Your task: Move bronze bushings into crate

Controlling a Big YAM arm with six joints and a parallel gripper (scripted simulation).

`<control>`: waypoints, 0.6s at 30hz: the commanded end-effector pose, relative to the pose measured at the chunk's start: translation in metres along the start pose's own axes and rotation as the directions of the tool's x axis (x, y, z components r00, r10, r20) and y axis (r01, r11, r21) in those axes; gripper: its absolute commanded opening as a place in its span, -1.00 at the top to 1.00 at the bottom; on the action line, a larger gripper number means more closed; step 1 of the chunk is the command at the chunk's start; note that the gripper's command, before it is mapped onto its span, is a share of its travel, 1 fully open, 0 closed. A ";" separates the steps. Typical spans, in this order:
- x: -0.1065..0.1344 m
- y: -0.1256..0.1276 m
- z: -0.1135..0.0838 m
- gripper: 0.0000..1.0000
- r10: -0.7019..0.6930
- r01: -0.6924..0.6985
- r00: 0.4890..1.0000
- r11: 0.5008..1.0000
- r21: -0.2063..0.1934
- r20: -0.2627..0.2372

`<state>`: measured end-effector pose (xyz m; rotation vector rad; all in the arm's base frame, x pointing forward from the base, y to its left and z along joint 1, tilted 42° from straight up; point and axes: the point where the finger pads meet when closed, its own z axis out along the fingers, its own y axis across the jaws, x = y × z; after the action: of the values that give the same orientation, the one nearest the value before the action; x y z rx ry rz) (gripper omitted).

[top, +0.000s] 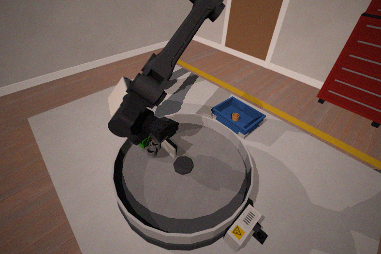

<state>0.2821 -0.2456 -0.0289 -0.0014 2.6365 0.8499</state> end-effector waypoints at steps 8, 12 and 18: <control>0.005 0.004 0.004 1.00 0.022 -0.022 1.000 1.000 -0.016 -0.007; 0.007 0.002 -0.009 1.00 0.013 -0.013 1.000 1.000 -0.001 0.007; -0.010 -0.010 -0.043 1.00 -0.018 0.018 1.000 0.999 0.040 0.022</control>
<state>0.2775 -0.2498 -0.0258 0.0060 2.6441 0.8572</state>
